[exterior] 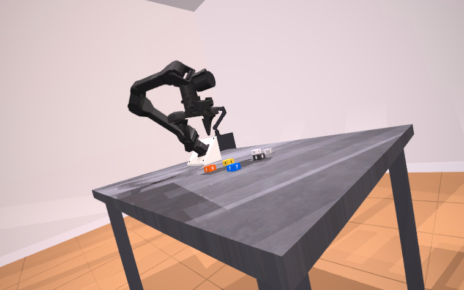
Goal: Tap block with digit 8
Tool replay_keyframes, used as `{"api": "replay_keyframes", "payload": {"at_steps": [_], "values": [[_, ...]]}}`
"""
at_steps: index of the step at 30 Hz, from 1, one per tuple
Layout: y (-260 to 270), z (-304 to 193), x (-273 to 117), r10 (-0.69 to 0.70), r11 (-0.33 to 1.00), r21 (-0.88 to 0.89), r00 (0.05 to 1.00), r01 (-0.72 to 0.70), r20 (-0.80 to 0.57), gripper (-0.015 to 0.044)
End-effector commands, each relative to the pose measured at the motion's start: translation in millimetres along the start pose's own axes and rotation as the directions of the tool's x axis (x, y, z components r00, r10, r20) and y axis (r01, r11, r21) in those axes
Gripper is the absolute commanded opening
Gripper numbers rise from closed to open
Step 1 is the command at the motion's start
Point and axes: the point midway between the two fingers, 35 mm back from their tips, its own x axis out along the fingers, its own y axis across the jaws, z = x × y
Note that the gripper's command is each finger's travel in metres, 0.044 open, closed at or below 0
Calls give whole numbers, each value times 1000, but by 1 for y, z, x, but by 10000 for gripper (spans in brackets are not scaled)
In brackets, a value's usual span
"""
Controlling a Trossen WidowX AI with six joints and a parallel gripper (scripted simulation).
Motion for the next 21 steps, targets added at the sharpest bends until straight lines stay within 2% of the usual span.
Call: {"api": "replay_keyframes", "payload": {"at_steps": [1,17,19,21], "values": [[1,-2,2,-2,1000,-18,1000,2,-16,400],[1,-2,2,-2,1000,-18,1000,2,-16,400],[14,1,2,1,1000,-18,1000,-1,-15,400],[50,6,2,6,1000,-19,1000,-6,-15,400]]}}
